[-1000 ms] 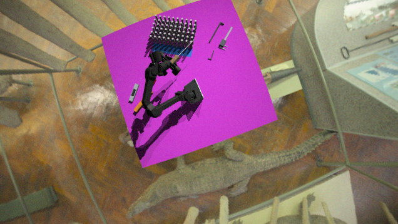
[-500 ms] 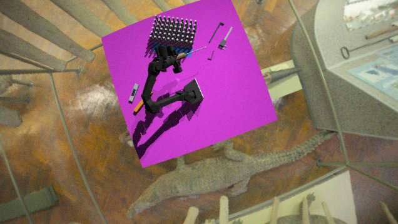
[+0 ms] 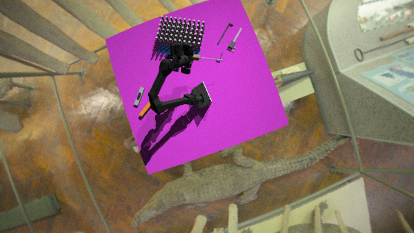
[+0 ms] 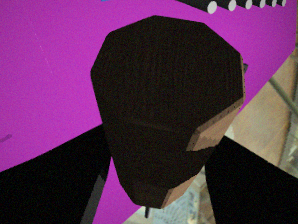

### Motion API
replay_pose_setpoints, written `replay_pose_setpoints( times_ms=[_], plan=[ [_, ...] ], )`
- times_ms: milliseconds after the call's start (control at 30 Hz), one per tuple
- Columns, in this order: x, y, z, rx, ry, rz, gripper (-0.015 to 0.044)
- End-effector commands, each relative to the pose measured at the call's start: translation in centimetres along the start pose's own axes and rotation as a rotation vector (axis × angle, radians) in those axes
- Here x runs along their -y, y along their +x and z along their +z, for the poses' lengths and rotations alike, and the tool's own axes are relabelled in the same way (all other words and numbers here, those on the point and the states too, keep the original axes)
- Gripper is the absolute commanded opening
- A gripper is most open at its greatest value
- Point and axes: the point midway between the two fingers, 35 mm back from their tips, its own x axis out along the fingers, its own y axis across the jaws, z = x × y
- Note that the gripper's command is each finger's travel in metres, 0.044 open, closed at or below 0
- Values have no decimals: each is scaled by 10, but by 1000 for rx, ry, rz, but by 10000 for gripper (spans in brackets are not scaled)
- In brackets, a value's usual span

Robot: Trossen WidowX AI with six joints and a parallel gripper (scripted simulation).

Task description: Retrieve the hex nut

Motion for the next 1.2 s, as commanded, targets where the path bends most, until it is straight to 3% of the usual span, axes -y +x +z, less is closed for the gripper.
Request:
replay_pose_setpoints(
  times_ms=[0,1167],
  plan=[
    [6,0,-11,-12,116,-2,0],
    [37,14,-127,-58,1330,36,0]
  ],
)
